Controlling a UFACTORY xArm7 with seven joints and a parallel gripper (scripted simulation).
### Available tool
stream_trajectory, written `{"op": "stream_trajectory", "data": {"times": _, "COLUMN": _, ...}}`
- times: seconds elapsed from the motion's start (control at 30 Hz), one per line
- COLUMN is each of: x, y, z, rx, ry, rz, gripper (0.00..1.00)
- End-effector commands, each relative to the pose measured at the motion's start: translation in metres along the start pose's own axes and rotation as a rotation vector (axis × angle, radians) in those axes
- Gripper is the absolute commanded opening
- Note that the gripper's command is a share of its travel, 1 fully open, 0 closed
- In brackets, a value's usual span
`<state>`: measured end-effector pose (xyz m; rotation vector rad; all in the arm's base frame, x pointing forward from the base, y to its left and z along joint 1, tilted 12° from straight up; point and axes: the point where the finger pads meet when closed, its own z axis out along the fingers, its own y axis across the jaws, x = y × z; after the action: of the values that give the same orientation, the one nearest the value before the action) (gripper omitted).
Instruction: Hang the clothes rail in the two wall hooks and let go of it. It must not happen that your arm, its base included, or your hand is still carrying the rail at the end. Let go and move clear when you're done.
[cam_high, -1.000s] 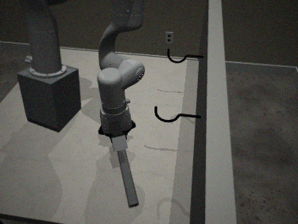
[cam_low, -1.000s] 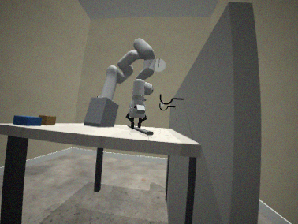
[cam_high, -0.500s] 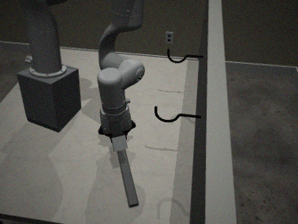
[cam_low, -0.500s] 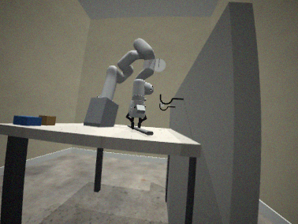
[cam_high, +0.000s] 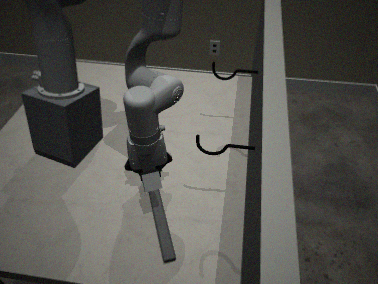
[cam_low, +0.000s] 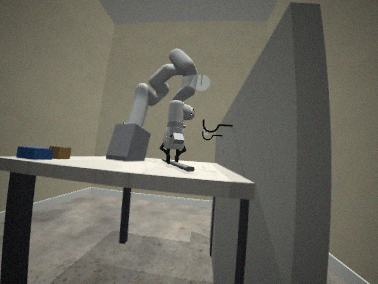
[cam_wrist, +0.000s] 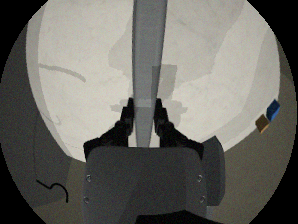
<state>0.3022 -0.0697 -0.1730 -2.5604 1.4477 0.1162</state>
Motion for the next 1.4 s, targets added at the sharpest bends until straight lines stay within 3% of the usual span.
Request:
{"op": "stream_trajectory", "data": {"times": 0.0, "x": 0.001, "y": 0.0, "z": -0.001, "rx": 0.001, "ry": 0.003, "rz": 0.0, "gripper": 0.0}}
{"op": "stream_trajectory", "data": {"times": 1.37, "x": 0.001, "y": -0.001, "z": -0.019, "rx": 0.001, "ry": 0.003, "rz": 0.0, "gripper": 0.0}}
